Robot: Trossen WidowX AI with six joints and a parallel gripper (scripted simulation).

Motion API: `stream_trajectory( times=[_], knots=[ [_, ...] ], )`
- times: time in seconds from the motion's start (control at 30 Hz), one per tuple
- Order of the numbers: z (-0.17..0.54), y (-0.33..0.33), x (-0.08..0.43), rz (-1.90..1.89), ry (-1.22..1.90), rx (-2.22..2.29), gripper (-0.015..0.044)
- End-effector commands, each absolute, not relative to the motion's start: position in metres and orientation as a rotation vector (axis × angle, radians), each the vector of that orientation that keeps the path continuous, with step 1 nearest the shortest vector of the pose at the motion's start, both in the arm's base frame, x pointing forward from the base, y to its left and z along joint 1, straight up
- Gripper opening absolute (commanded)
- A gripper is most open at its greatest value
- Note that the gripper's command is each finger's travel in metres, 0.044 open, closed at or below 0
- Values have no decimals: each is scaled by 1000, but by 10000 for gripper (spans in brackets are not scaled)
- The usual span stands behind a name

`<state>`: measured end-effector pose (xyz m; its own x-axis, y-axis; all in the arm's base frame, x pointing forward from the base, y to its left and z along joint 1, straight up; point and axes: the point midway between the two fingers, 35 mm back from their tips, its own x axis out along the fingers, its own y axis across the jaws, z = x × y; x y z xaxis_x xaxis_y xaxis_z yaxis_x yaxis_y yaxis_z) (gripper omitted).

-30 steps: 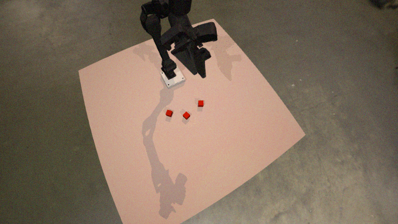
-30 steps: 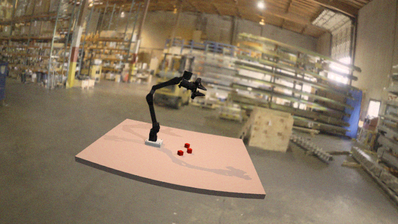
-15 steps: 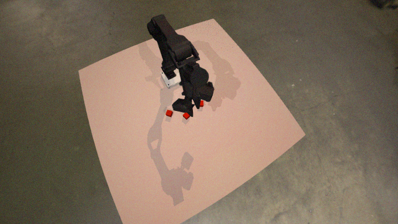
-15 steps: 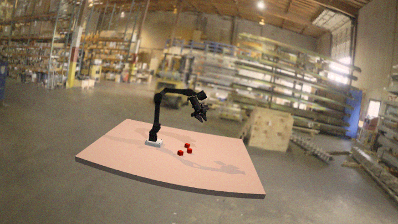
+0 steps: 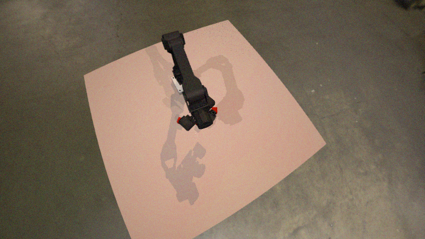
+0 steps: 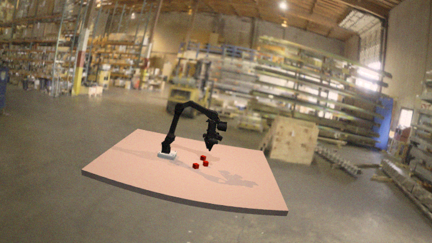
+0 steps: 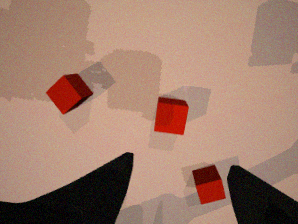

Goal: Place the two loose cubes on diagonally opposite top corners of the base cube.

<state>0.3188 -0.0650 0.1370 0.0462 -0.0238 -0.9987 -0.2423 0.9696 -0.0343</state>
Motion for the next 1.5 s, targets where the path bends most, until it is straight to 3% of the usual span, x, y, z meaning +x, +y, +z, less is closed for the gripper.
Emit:
stream_trajectory(
  times=[0.0, 0.33, 1.43, 1.47],
  knots=[
    [135, -64, 315, 167, 1538, -186, 265],
    [74, -64, 317, 167, 1538, -186, 265],
    [25, -65, 318, 167, 1538, -186, 265],
    [25, -65, 318, 167, 1538, -186, 239]
  ],
)
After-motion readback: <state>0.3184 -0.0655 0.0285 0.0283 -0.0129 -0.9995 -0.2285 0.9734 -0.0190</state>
